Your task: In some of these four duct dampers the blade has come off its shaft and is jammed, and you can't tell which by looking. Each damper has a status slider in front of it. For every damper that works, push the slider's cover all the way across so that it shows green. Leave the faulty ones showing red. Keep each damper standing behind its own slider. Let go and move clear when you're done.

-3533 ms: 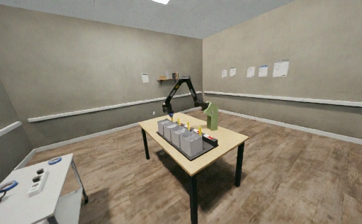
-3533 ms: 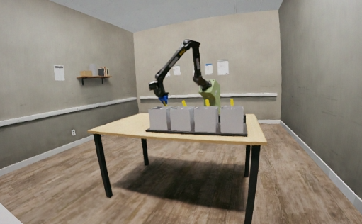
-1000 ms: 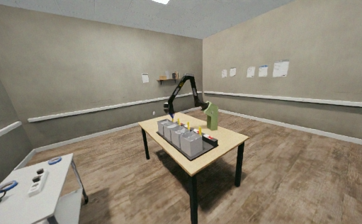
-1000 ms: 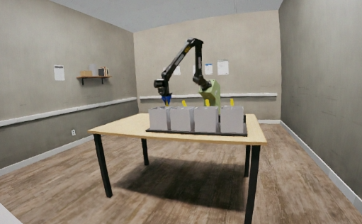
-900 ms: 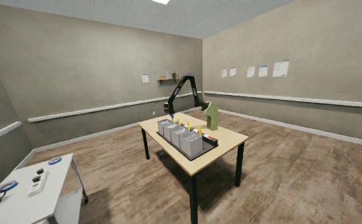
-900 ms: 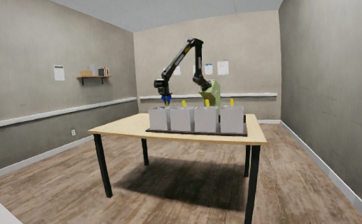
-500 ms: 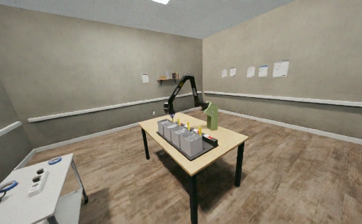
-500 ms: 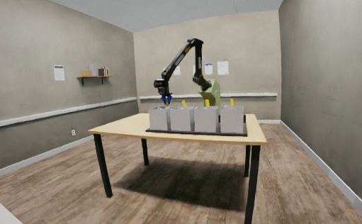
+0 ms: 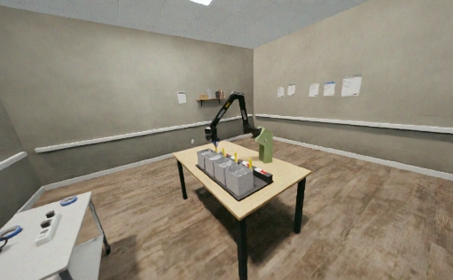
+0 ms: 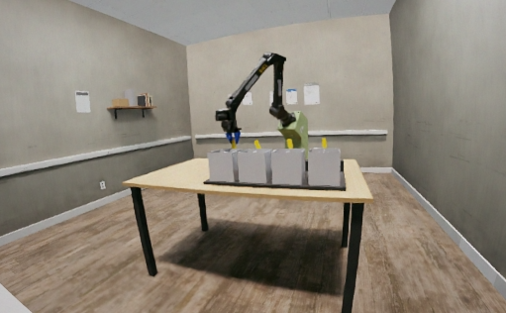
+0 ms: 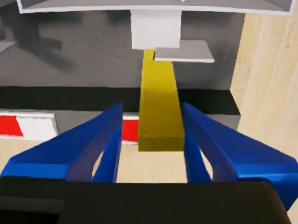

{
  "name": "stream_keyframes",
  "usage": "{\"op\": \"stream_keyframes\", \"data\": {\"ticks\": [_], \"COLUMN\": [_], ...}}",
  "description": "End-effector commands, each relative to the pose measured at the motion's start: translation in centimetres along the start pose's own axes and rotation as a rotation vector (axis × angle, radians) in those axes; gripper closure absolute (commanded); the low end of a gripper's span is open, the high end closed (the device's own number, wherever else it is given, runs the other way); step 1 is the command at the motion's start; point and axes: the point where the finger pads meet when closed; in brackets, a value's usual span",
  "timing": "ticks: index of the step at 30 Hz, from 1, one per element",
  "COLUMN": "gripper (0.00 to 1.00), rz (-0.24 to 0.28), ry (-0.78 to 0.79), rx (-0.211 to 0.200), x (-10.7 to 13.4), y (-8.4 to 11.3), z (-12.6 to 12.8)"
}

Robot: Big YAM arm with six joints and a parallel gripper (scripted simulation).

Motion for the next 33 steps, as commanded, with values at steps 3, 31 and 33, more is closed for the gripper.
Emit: {"op": "stream_keyframes", "data": {"ticks": [3, 31, 33], "gripper": [0.64, 0.64, 0.64], "rz": [-0.038, -0.026, -0.028], "ry": [0.025, 0.005, 0.006], "rx": [0.046, 0.025, 0.027], "x": [-2.0, -5.0, -5.5], "y": [3.2, 7.3, 7.4], "z": [-1.5, -0.9, -0.9]}}
Point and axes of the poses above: the point where the finger pads meet when closed, its own y axis back along the fingers, its own z axis across the jaws, x = y × z, and after that the axes turned 2 degrees about y, right-handed
